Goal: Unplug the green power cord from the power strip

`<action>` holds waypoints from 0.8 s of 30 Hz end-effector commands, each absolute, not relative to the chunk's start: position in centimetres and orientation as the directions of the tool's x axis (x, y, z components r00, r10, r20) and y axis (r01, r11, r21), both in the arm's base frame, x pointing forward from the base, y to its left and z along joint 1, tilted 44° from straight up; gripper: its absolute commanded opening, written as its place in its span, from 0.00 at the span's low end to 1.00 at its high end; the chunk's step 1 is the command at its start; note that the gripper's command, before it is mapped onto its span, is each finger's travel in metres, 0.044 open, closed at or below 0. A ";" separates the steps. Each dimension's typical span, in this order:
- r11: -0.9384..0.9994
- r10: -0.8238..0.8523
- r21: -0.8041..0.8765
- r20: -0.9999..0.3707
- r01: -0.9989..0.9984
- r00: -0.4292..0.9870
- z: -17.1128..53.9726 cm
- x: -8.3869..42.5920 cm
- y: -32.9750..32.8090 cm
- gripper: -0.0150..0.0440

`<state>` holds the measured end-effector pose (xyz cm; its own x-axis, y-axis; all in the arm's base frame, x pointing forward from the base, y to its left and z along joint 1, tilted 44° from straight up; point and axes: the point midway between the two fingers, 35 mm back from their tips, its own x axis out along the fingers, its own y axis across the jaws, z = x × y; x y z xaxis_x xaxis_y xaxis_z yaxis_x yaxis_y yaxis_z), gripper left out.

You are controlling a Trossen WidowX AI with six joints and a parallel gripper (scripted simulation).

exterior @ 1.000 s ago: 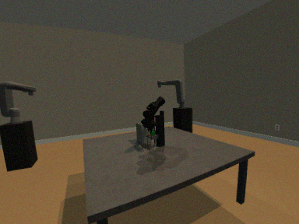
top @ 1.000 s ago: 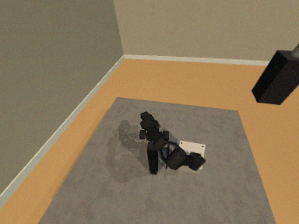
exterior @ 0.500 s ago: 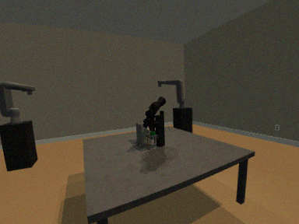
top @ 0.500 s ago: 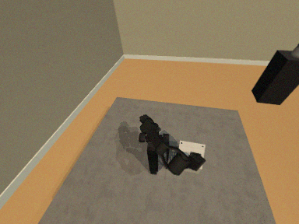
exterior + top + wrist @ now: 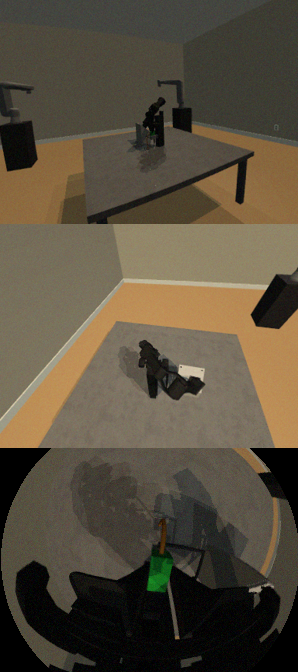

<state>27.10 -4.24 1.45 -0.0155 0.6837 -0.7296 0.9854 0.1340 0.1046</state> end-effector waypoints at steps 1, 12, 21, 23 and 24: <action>0.134 0.683 0.103 -0.730 0.986 -0.016 1.5 27.1 -4.3 0.36; 0.133 0.683 0.103 -0.730 0.986 -0.016 1.2 27.2 -4.6 0.25; 0.132 0.682 0.103 -0.731 0.986 -0.014 0.4 27.6 -5.6 0.25; 0.131 0.682 0.103 -0.731 0.986 -0.014 0.2 27.6 -5.9 0.25; 0.131 0.682 0.104 -0.731 0.986 -0.014 0.1 27.7 -6.0 0.25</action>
<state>27.19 -4.27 1.07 -0.0289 0.7154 -0.6981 0.9869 0.1311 0.0935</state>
